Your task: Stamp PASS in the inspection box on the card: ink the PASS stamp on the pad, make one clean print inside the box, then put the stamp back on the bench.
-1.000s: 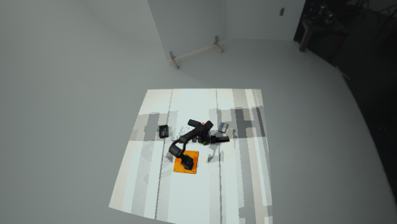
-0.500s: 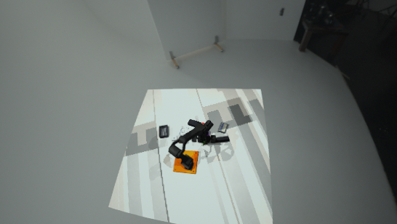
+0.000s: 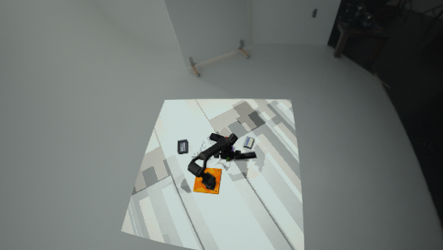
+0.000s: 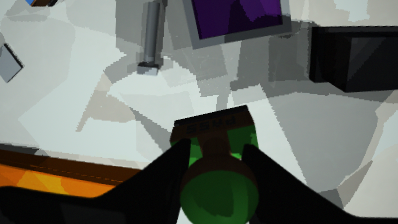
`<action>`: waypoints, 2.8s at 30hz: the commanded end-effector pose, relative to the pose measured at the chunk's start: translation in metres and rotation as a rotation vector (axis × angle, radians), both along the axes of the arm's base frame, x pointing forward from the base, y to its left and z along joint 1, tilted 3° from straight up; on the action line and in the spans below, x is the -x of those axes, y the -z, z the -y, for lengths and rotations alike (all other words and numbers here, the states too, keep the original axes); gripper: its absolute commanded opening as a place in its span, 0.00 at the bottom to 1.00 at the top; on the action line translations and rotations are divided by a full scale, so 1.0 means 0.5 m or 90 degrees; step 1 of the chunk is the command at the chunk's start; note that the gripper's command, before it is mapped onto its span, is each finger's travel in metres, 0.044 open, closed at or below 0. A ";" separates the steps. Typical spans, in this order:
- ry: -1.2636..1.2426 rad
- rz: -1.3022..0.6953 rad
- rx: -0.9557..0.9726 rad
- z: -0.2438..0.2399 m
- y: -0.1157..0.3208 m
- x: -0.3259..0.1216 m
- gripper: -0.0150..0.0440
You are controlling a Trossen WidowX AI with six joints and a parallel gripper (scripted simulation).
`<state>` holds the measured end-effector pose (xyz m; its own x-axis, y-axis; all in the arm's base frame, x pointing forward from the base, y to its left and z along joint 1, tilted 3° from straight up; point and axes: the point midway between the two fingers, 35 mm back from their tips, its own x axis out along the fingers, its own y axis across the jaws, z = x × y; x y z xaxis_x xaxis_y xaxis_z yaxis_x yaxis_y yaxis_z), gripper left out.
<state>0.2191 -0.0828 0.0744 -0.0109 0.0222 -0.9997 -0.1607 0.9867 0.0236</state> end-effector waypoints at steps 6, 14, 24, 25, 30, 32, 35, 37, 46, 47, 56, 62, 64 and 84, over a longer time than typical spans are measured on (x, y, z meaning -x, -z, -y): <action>0.000 0.002 0.003 0.002 -0.012 -0.001 0.25; 0.000 0.002 0.004 0.002 -0.019 -0.001 0.25; 0.000 0.002 0.004 0.001 -0.029 0.000 0.25; 0.000 0.002 0.004 0.001 -0.030 0.000 0.25; 0.000 0.002 0.004 0.001 -0.035 0.000 0.25; 0.000 0.002 0.004 0.001 -0.037 0.000 0.25; 0.000 0.002 0.005 0.001 -0.040 0.001 0.25; 0.000 0.002 0.005 0.001 -0.042 0.001 0.25; 0.000 0.002 0.005 0.001 -0.051 0.002 0.25; 0.000 0.002 0.005 0.001 -0.052 0.002 0.25; 0.000 0.003 0.005 -0.001 -0.061 -0.030 0.25; 0.000 0.004 0.005 -0.008 -0.065 -0.087 0.25; 0.000 0.005 0.005 -0.011 -0.065 -0.106 0.25; 0.000 0.007 0.004 -0.029 -0.052 -0.177 0.25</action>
